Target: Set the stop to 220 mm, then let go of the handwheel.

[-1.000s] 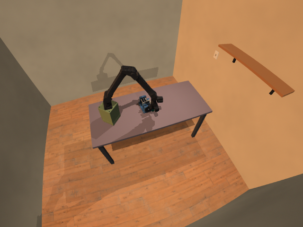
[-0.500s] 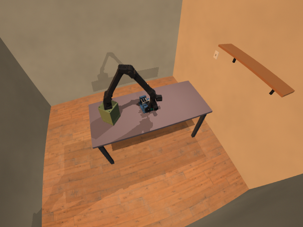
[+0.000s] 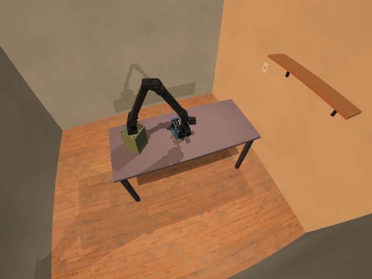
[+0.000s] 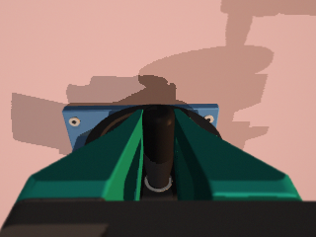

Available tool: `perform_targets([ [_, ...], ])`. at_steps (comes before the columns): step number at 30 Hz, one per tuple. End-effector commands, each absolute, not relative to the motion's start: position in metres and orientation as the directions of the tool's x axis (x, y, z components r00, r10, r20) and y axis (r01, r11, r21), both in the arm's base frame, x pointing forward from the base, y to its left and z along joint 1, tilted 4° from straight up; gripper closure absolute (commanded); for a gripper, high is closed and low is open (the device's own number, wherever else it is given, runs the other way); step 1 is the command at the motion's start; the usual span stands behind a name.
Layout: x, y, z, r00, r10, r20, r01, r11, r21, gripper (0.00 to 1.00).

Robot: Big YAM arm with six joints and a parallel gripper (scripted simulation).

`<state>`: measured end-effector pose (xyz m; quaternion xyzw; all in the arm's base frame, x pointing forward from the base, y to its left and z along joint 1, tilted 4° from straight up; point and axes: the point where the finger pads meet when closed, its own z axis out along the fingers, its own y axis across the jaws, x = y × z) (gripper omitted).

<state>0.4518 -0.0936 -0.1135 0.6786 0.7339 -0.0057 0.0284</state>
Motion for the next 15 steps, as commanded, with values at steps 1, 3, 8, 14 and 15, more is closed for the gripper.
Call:
perform_targets([
  [1, 0.464, -0.095, -0.087, -0.089, 0.994, -0.063, 0.992, 0.094, 0.081, 0.94],
  [3, 0.464, -0.095, -0.087, -0.089, 0.994, -0.063, 0.992, 0.094, 0.081, 0.94],
  [8, 0.458, -0.102, -0.092, -0.077, 0.995, -0.067, 0.992, 0.083, 0.095, 0.94],
  [14, 0.439, -0.103, -0.101, -0.077, 0.995, -0.066, 0.993, 0.083, 0.079, 0.94],
  [15, 0.436, -0.103, -0.102, -0.078, 0.995, -0.064, 0.994, 0.082, 0.07, 0.94],
])
